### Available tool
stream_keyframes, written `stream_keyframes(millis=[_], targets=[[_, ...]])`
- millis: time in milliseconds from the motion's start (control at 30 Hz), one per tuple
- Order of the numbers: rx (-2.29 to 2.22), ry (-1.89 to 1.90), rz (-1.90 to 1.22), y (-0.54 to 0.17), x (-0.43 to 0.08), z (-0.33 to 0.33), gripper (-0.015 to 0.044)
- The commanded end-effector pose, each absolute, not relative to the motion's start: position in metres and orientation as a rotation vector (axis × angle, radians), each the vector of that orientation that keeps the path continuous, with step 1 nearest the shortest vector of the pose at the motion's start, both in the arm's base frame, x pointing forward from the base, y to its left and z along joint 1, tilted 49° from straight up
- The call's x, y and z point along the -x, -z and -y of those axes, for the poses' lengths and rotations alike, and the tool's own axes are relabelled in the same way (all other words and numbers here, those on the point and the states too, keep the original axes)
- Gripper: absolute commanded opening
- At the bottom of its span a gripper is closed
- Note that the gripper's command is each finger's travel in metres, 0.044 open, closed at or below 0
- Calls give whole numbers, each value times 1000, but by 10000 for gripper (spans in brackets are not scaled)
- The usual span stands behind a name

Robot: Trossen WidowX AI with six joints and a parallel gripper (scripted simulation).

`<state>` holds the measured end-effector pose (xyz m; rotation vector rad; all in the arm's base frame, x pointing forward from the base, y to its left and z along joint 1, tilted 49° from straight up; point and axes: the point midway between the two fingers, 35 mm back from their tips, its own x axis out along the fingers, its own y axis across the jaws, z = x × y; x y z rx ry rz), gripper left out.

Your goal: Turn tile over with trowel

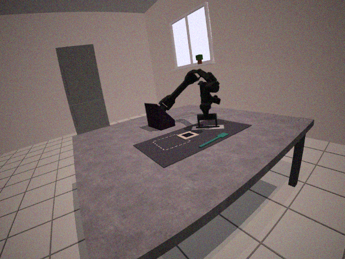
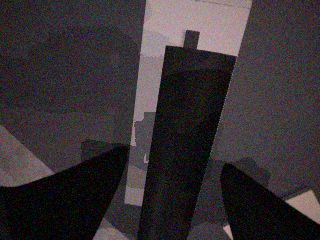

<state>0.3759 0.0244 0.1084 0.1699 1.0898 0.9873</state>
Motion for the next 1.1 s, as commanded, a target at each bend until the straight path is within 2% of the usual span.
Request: stream_keyframes(millis=[0,133,167,1067], targets=[[-178,-988,-1089,-106,-375,-28,244],[-178,-988,-1089,-106,-375,-28,139],[-178,-988,-1089,-106,-375,-28,132],[-284,-917,-1155,-106,-375,-28,130]])
